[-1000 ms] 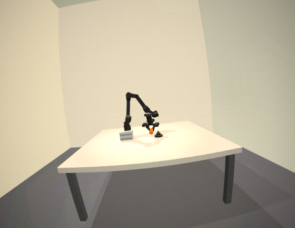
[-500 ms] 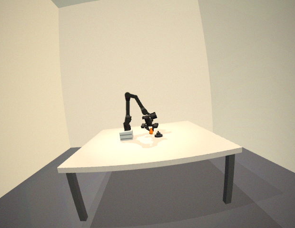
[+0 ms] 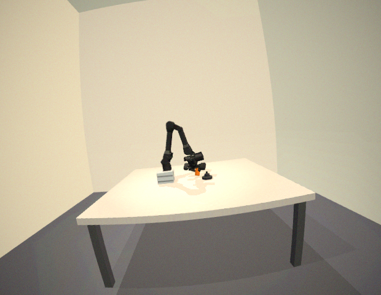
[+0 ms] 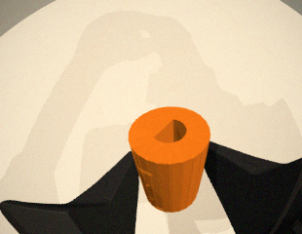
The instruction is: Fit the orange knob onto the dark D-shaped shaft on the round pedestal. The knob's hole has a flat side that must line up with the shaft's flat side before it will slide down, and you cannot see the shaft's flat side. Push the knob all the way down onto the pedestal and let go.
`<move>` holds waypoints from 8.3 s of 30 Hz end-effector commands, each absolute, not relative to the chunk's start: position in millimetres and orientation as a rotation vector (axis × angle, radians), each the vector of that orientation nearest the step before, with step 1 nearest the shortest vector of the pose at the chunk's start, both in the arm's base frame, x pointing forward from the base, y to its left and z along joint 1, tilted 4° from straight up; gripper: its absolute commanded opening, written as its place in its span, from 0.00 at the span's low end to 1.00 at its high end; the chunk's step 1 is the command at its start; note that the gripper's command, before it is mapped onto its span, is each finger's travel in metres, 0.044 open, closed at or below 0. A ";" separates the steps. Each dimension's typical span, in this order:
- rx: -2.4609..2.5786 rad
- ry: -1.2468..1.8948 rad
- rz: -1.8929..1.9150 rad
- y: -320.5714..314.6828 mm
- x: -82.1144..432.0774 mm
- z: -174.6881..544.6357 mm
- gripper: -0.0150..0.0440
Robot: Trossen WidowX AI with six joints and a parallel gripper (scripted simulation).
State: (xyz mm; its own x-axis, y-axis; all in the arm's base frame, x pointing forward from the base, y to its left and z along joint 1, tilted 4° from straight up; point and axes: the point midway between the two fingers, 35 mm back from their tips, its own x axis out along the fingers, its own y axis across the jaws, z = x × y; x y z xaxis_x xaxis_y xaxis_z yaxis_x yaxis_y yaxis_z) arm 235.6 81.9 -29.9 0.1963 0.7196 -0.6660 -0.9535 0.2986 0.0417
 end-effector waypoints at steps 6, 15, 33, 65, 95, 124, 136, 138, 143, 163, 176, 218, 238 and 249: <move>-0.398 0.615 1.230 78.1 233.2 -31.4 0.56; -0.389 0.607 1.230 78.5 234.0 -31.4 0.69; -0.389 0.607 1.230 78.5 234.0 -31.4 0.69; -0.547 0.934 1.218 76.4 236.6 45.6 1.00; -0.152 1.573 0.264 69.9 236.9 70.5 1.00; -0.103 1.580 0.214 73.3 235.6 21.5 1.00; -0.103 1.580 0.214 75.0 237.0 3.2 1.00; -0.103 1.580 0.214 75.3 237.1 -0.1 1.00; -0.103 1.580 0.214 75.9 237.1 -8.3 1.00; -0.103 1.580 0.214 77.6 234.4 -40.2 1.00; -0.103 1.580 0.214 77.8 233.4 -45.5 0.64; -0.103 1.578 0.214 71.9 247.1 92.0 0.25; -0.090 1.576 0.200 36.1 285.3 70.2 0.25; -0.097 1.574 0.200 12.6 305.1 55.2 0.25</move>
State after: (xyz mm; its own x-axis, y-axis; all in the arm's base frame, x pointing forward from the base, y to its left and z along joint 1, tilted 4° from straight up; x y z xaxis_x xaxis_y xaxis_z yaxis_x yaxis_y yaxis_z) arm 297.6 20.1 58.5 -0.0221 0.0692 -0.9974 -0.1836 0.9804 0.0721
